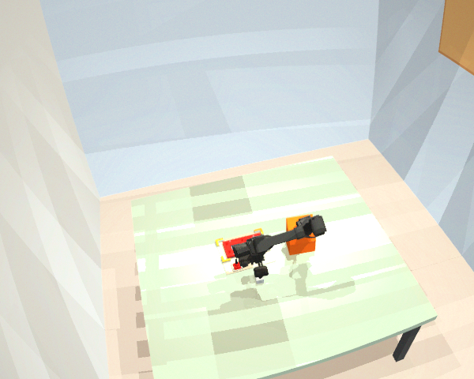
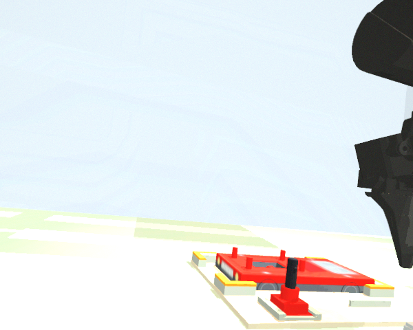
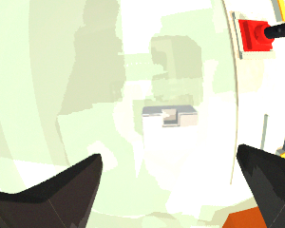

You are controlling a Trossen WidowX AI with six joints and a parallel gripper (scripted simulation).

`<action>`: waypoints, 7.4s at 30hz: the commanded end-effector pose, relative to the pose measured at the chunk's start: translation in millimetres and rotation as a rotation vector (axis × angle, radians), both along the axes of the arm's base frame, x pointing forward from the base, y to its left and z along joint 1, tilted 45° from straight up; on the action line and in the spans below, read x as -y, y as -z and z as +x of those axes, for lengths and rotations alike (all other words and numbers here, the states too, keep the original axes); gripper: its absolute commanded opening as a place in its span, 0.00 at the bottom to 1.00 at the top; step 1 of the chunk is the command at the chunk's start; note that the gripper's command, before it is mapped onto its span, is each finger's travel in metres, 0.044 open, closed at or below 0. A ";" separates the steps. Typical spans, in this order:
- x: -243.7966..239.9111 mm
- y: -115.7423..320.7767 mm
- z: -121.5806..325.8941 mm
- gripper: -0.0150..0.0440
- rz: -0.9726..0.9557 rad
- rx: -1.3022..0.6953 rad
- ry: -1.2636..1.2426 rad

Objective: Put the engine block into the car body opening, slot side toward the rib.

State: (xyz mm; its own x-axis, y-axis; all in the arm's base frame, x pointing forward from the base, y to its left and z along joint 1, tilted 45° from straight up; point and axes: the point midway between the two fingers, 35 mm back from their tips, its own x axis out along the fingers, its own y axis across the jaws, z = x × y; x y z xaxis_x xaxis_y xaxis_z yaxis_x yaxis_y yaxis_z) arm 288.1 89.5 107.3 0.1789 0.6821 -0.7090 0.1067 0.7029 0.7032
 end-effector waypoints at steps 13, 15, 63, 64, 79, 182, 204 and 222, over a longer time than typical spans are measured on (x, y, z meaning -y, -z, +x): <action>-21.1 26.6 2.7 1.00 0.003 -0.014 0.005; -23.2 29.0 3.3 1.00 0.003 -0.014 0.004; -7.7 21.2 5.1 0.25 -0.010 -0.016 0.003; -5.3 19.2 4.7 0.25 -0.010 -0.016 0.003; 27.8 -13.1 -6.6 0.25 -0.010 -0.018 0.003; -32.2 44.1 -32.4 0.25 -0.110 0.685 0.717; -45.1 61.9 -28.2 0.25 -0.110 0.685 0.717; -47.1 64.0 -27.8 0.25 -0.110 0.685 0.717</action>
